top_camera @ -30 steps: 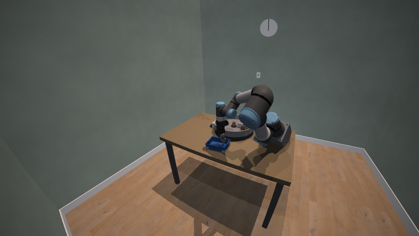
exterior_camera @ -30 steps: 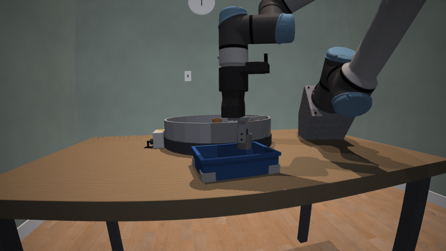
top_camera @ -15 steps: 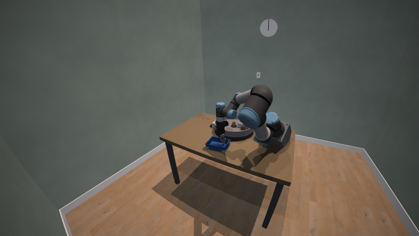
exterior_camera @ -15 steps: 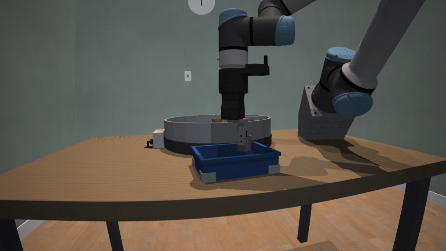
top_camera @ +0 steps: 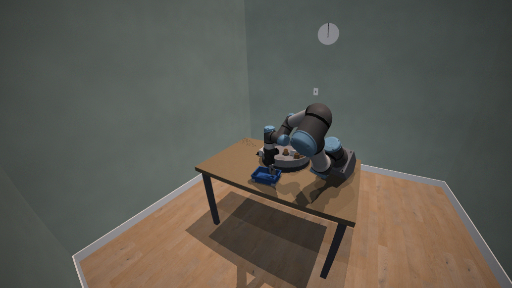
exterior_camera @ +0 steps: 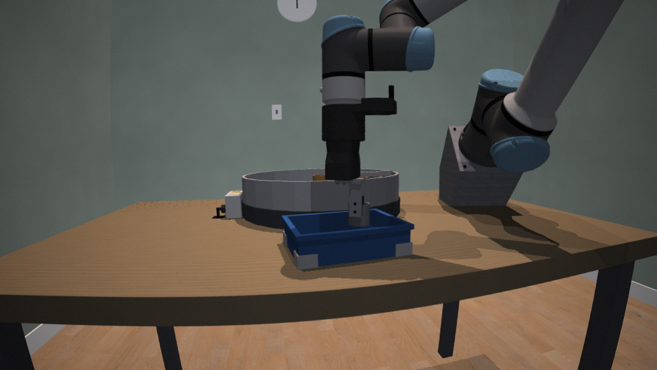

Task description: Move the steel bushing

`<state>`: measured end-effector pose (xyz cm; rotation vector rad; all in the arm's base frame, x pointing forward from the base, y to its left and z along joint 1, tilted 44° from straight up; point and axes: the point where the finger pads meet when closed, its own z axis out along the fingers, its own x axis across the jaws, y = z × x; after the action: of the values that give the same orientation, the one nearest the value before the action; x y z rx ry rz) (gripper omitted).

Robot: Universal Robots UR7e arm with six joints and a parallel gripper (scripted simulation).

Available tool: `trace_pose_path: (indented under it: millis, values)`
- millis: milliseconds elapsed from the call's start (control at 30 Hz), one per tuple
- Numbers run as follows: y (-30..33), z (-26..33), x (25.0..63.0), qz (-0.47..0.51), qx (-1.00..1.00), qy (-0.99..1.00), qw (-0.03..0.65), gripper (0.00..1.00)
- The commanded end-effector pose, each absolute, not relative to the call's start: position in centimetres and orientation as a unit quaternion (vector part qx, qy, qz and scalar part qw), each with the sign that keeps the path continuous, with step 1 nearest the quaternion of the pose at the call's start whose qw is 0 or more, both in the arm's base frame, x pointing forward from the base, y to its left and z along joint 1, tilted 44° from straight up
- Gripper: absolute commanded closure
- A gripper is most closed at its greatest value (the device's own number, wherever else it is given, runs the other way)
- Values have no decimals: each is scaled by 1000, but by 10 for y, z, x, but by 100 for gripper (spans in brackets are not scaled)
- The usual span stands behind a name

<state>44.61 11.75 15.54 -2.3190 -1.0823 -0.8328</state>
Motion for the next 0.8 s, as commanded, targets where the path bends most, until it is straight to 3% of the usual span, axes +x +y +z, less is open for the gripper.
trace_pose_path:
  millis: [0, 767]
  values:
    - [123, 149, 448, -301, -840, -392, 224, 100]
    - [127, 144, 451, -302, -840, -392, 223, 100]
